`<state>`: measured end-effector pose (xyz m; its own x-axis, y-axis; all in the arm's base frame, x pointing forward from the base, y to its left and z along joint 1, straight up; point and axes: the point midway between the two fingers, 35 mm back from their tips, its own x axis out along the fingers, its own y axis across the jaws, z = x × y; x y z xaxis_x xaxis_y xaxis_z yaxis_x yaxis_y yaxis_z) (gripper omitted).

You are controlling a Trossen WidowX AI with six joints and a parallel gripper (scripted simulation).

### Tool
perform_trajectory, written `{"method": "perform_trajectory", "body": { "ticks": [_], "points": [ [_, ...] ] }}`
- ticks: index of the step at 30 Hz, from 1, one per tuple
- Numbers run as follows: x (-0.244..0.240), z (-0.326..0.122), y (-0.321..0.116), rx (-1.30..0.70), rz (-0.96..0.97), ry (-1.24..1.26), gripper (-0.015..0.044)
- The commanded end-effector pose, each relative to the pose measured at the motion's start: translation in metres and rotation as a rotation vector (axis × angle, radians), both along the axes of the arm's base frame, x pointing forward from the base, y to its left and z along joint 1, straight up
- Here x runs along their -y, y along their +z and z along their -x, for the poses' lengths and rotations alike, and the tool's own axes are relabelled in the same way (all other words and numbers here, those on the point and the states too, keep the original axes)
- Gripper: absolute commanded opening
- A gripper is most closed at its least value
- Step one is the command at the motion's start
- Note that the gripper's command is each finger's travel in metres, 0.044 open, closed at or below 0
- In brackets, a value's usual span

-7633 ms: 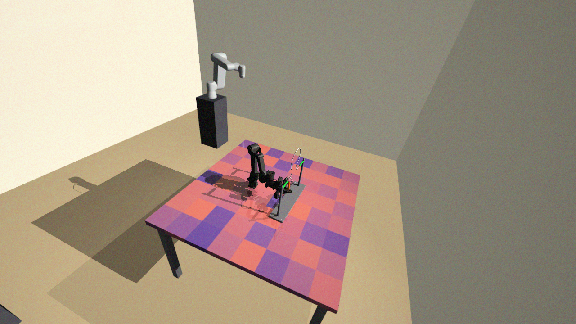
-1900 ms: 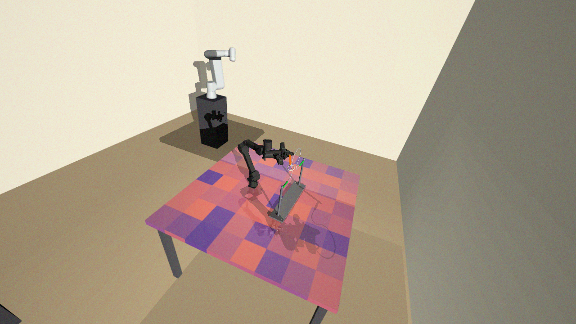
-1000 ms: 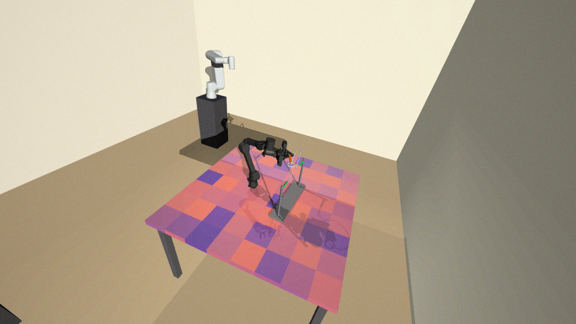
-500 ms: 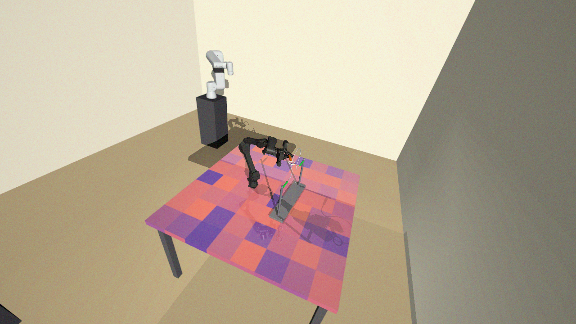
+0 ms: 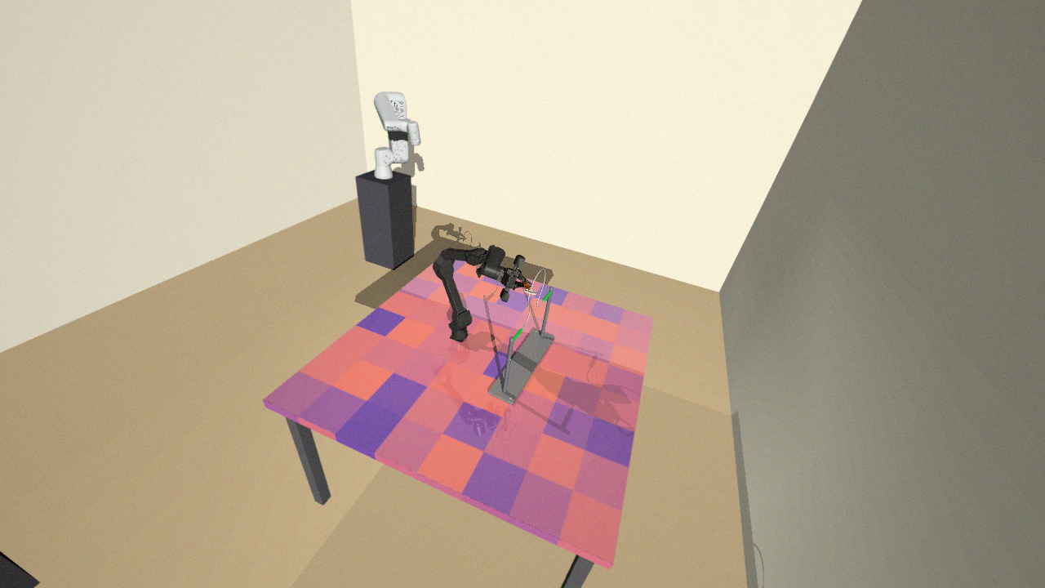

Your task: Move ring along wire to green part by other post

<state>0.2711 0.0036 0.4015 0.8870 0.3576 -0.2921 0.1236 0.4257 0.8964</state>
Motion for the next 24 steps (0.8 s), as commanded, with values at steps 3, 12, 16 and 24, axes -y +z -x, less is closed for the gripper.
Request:
{"method": "perform_trajectory", "body": {
  "ticks": [3,12,16,24],
  "points": [
    [0.0009,-0.0011,0.0,-0.003,0.077,0.0,-0.015],
    [0.0024,-0.001,-0.0028,-0.011,0.199,-0.003,-0.015],
    [0.0031,-0.001,-0.0038,-0.014,0.249,-0.004,-0.015],
    [0.0046,-0.0009,-0.0058,-0.021,0.349,-0.007,-0.015]
  ]
}}
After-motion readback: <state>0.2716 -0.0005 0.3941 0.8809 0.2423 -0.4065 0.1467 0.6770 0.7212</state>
